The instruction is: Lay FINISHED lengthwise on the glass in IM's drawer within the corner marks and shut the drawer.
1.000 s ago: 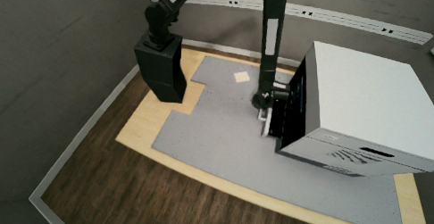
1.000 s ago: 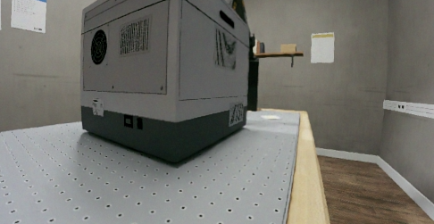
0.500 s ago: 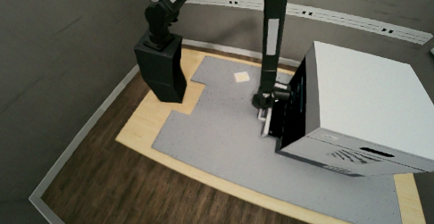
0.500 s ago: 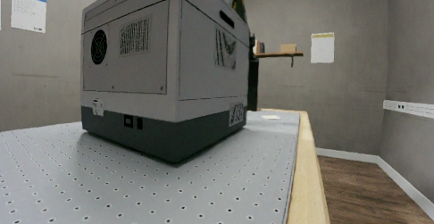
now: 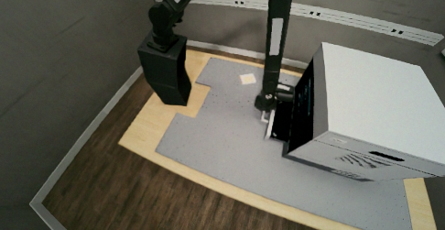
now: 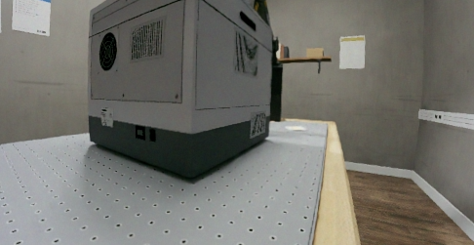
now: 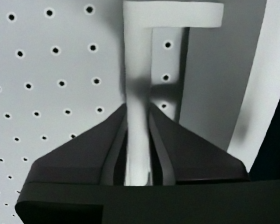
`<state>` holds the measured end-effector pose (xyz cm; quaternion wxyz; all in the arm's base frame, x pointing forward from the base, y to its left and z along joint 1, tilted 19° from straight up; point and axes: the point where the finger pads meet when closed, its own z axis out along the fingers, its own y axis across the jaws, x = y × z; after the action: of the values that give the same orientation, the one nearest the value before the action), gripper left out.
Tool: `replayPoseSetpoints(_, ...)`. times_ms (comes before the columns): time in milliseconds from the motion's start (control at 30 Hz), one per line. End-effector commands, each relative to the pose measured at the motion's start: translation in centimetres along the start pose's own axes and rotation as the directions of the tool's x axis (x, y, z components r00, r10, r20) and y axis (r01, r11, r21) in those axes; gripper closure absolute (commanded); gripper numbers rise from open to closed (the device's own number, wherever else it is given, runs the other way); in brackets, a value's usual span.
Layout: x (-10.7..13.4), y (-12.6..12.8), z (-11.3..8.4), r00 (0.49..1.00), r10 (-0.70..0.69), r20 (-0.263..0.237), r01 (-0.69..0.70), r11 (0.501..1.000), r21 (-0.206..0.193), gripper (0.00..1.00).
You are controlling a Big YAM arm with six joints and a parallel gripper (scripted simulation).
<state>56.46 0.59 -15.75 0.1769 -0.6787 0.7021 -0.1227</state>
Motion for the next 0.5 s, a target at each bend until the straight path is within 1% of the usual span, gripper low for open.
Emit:
replayPoseSetpoints(0, -0.3, 0.0, -1.1, 1.0, -0.006, 0.002, 0.006, 1.0, 0.01, 0.93)
replayPoseSetpoints(100, -0.4, 0.3, -1.1, 1.0, -0.006, 0.002, 0.006, 1.0, 0.015, 0.93)
replayPoseSetpoints(167, -0.4, 0.7, -1.1, 1.0, -0.005, 0.002, 0.005, 1.0, 0.01, 0.93)
replayPoseSetpoints(400, -0.4, 1.3, -1.2, 1.0, -0.004, 0.002, 0.004, 1.0, 0.012, 0.93)
replayPoseSetpoints(433, -0.3, 2.1, -1.1, 1.0, -0.001, 0.001, 0.001, 1.0, -0.01, 0.93)
replayPoseSetpoints(467, -0.3, 2.1, -1.0, 1.0, -0.001, 0.0, 0.001, 1.0, -0.012, 0.93)
